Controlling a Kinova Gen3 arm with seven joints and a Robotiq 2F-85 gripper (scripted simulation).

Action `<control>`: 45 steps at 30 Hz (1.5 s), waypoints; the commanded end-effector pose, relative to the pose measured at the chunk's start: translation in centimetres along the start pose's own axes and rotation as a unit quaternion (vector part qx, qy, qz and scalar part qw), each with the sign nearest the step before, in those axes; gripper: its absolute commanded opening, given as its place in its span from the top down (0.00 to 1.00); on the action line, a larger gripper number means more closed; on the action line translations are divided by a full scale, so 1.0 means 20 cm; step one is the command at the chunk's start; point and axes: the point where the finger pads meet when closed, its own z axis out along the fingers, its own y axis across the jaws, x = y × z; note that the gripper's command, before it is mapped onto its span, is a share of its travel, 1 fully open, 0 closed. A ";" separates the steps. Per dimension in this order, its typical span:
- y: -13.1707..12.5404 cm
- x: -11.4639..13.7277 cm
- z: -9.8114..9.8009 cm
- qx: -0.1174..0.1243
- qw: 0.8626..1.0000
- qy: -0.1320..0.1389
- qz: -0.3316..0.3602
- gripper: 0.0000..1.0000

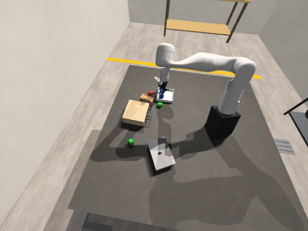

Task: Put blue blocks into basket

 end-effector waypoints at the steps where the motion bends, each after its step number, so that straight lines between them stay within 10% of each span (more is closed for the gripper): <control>1: 0.00 0.00 0.00 -0.001 1.000 0.000 0.000 0.90; 7: 0.00 0.00 0.00 -0.001 1.000 0.000 0.000 0.90; 8: 0.00 0.00 0.00 -0.001 1.000 0.000 0.000 0.44; 45: 0.00 0.00 -0.01 -0.001 1.000 0.000 0.000 0.44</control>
